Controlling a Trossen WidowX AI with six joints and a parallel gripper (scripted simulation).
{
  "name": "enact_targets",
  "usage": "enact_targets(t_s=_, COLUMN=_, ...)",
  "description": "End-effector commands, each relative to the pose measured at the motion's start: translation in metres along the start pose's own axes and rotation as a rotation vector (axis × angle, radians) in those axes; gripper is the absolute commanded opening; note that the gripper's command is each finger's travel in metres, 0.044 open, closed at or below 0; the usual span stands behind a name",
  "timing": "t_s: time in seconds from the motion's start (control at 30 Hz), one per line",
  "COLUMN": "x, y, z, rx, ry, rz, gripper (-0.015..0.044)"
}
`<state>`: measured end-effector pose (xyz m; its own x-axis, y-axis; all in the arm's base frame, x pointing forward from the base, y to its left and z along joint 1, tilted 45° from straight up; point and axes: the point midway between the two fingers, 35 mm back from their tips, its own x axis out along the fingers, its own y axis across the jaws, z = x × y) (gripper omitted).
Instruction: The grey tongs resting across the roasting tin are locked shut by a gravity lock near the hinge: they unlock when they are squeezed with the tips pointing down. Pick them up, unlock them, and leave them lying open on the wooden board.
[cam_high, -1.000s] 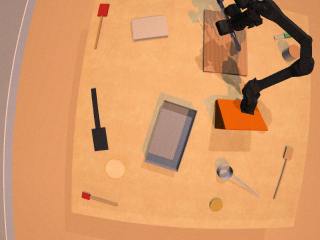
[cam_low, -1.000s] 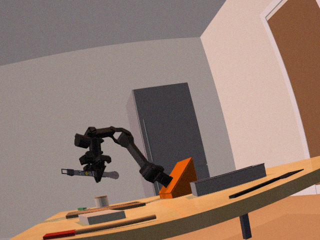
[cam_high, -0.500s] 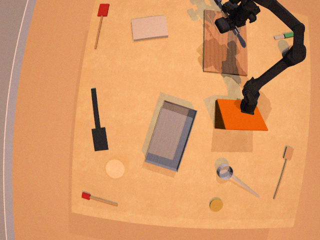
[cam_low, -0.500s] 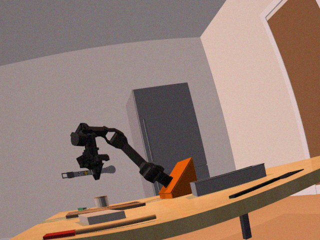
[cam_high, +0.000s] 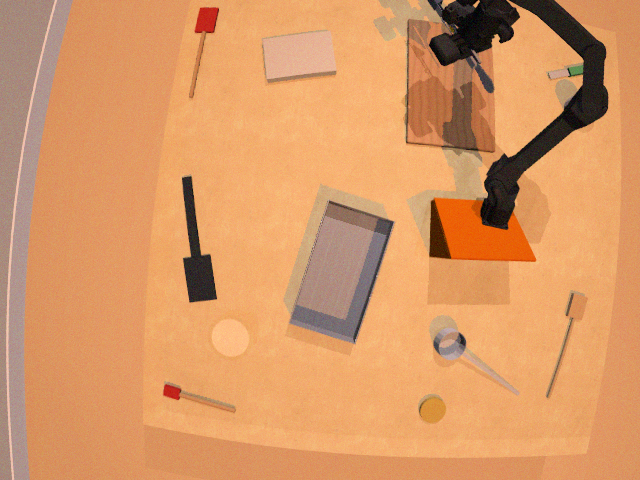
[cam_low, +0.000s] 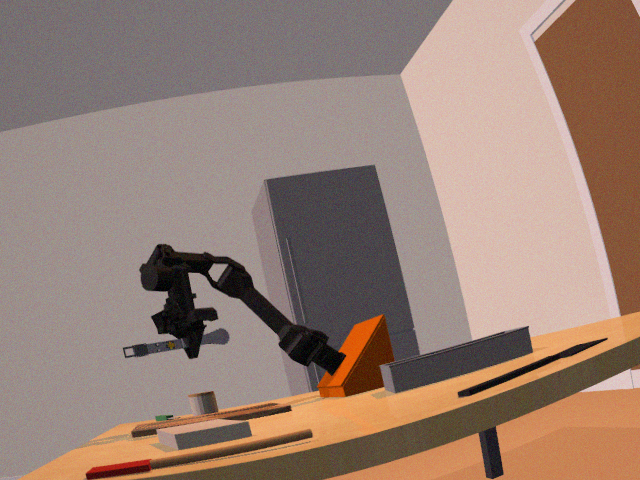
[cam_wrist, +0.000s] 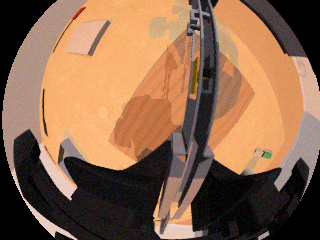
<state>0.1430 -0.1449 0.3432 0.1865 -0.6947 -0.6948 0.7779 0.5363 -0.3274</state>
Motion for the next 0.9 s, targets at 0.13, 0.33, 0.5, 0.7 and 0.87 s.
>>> enact_targets(t_s=0.13, x=0.009, y=0.002, z=0.002, rx=0.004, ry=0.001, rz=0.000, gripper=-0.0150)
enact_targets(t_s=0.33, x=0.019, y=0.004, z=0.003, rx=0.005, ry=0.003, rz=0.000, gripper=-0.0150)
enact_targets(t_s=0.5, x=0.026, y=0.005, z=0.004, rx=0.006, ry=0.005, rz=0.001, gripper=-0.0150)
enact_targets(t_s=0.7, x=0.036, y=0.006, z=0.004, rx=0.006, ry=0.006, rz=0.001, gripper=-0.0150)
enact_targets(t_s=0.87, x=0.044, y=0.006, z=0.005, rx=0.006, ry=0.006, rz=0.001, gripper=-0.0150)
